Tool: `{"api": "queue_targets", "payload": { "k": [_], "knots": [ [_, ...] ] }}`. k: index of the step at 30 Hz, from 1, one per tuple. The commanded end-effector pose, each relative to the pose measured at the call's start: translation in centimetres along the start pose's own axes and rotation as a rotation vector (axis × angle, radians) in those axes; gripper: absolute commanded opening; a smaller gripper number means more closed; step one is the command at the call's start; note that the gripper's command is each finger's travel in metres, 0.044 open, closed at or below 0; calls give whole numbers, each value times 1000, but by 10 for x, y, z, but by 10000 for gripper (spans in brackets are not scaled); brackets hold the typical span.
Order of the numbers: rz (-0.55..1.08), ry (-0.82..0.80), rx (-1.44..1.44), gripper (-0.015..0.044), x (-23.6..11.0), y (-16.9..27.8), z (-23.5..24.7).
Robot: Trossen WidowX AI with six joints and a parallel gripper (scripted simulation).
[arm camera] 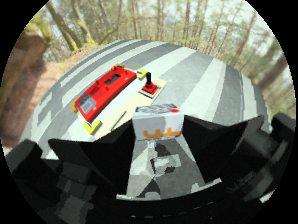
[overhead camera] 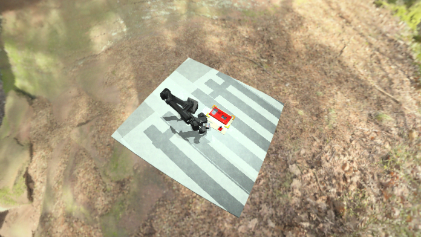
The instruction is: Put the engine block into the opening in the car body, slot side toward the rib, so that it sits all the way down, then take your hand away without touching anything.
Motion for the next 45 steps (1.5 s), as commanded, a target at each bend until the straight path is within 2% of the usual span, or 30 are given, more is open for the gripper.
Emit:
{"api": "queue_targets", "payload": {
  "k": [1, 36, 45],
  "knots": [
    [-2, -9, -1, 0, 6, 6, 2],
    [0, -9, -3, 0, 44, 50, 6],
    [-14, 0, -7, 236, 43, 49, 6]
  ]
}}
Point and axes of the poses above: the point midway between the two fingers, 35 mm back from their tips, its own x axis out along the fingers, its own z axis across the jaws, y = z × x, the point moved 7 cm from there along -x, back along the fingers, and after that the axes turned 6 degrees about -x, right-handed, at the moved point
